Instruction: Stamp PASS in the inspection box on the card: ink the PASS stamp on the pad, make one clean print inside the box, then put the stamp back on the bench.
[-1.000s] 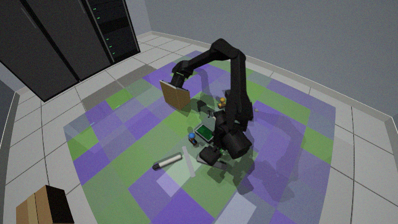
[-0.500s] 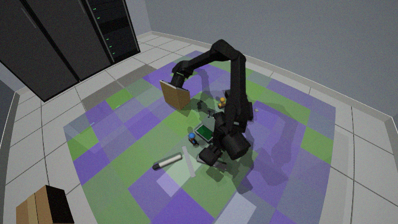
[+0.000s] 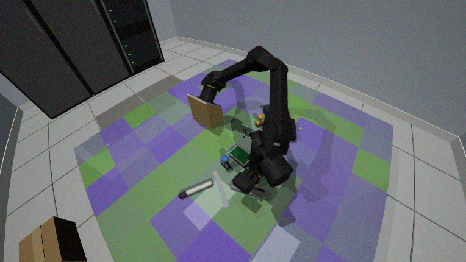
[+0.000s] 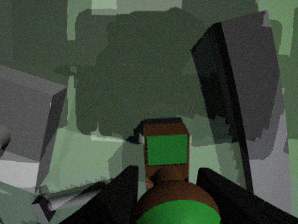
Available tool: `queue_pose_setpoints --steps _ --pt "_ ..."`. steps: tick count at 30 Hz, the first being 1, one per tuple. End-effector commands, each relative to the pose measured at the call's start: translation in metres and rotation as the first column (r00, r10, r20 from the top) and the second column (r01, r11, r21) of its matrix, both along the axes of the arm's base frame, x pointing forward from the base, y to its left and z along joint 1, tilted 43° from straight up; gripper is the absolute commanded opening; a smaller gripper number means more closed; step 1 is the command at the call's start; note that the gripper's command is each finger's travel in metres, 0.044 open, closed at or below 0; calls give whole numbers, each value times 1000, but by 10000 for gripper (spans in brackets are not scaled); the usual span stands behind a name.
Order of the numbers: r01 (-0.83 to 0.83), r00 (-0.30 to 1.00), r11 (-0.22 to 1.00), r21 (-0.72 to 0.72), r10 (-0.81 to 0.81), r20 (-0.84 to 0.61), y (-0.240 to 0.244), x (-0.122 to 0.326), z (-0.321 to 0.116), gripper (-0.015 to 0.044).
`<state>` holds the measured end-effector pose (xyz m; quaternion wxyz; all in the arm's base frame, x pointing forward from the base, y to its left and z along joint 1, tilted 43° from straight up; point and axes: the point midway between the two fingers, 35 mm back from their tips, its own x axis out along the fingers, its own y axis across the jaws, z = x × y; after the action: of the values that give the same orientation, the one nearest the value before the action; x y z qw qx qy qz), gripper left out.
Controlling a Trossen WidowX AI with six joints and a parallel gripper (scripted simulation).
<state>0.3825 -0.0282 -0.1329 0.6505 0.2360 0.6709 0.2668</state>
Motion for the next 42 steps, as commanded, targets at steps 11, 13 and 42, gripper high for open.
queue_pose_setpoints --steps 11,13,42 --pt "-2 1000 1000 -3 2 7 -6 2 6 0" --pt "-2 1000 1000 -3 2 7 -7 2 7 0" --pt "-2 1000 1000 -4 2 6 -16 3 17 0"
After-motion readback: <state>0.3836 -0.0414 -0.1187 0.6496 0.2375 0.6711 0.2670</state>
